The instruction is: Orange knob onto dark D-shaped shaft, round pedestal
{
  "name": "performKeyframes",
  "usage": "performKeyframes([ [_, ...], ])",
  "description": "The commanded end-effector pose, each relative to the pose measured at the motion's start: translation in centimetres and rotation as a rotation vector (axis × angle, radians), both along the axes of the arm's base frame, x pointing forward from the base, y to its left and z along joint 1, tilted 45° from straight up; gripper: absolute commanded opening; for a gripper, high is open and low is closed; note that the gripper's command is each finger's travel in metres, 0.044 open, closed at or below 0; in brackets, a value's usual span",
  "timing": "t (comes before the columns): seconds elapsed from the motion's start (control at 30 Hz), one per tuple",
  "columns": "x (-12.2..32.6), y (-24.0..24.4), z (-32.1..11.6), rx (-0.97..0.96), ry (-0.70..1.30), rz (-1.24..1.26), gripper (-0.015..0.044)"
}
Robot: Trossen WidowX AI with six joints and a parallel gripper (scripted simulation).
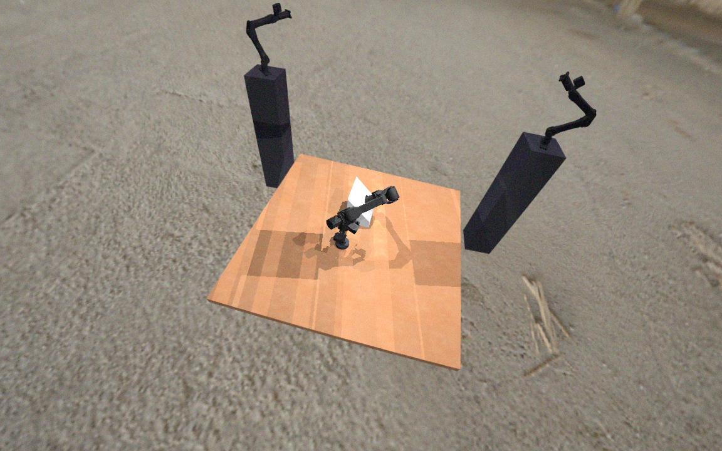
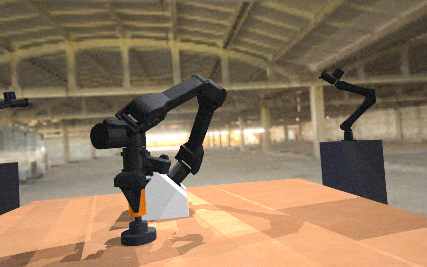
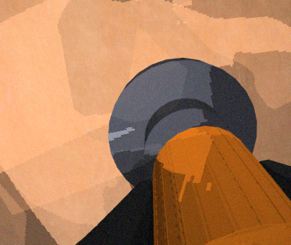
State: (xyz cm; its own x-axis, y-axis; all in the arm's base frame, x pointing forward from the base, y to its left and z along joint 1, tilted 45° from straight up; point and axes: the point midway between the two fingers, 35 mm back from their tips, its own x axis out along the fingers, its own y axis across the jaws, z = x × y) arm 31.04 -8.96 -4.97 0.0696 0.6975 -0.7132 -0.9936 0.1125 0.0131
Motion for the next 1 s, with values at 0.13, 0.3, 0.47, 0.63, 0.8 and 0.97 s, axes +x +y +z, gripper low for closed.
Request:
performKeyframes([
  [0.13,-0.42,0.10,0.16,-0.001,-0.003,0.003,0.0000],
  [0.3,-0.35,0.29,0.03,-0.001,-0.003,0.003,0.0000],
  [0.47,-0.29,0.27,0.01,-0.001,-0.003,0.003,0.0000],
  [0.63,-0.22,0.25,-0.06,-0.001,-0.003,0.003,0.0000],
  [0.8,-0.22,0.04,0.07,-0.001,-0.003,0.003,0.0000],
  [0.97,-0.19,-0.19,0.20,-0.002,-0.010,0.009,0.0000],
])
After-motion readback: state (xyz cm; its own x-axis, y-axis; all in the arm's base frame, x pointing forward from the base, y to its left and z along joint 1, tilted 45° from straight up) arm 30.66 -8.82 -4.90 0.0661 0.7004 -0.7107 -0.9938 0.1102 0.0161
